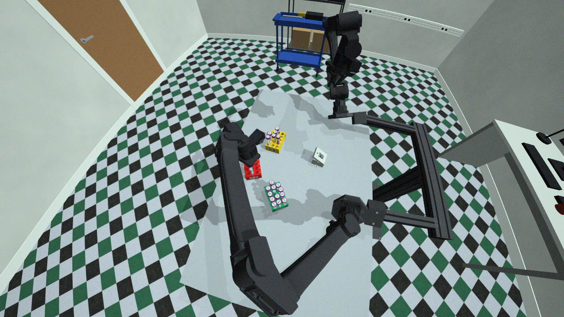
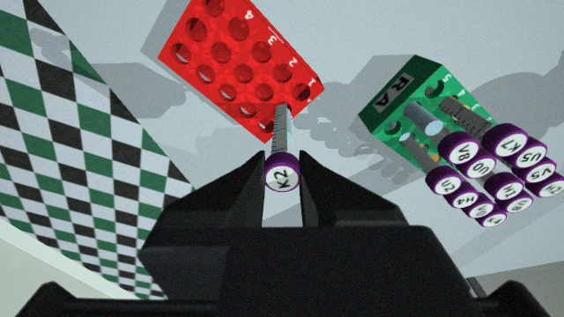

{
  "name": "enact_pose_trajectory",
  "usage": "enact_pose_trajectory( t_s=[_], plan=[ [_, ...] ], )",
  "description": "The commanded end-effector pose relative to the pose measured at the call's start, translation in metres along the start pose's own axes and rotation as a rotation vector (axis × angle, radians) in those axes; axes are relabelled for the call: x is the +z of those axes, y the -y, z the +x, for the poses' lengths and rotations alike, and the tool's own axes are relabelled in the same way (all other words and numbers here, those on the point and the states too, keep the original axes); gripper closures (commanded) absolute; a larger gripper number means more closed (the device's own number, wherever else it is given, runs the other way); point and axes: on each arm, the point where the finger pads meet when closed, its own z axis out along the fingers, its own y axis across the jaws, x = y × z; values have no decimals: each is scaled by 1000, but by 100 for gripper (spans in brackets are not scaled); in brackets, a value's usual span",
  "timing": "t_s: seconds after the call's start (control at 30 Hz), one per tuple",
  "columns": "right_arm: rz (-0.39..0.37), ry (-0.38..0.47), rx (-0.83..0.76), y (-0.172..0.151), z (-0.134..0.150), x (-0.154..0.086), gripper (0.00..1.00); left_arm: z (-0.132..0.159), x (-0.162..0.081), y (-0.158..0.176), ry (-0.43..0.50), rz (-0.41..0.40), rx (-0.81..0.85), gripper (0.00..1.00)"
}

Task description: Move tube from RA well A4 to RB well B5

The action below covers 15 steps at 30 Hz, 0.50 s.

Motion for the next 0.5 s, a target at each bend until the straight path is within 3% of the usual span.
enact_pose_trajectory(
  t_s=[0.0,0.47],
  plan=[
    [9,29,11,6,-5,-11,70,6,14,-1,0,14,-10,100],
    [9,29,11,6,-5,-11,70,2,22,0,-2,19,-2,100]
  ],
)
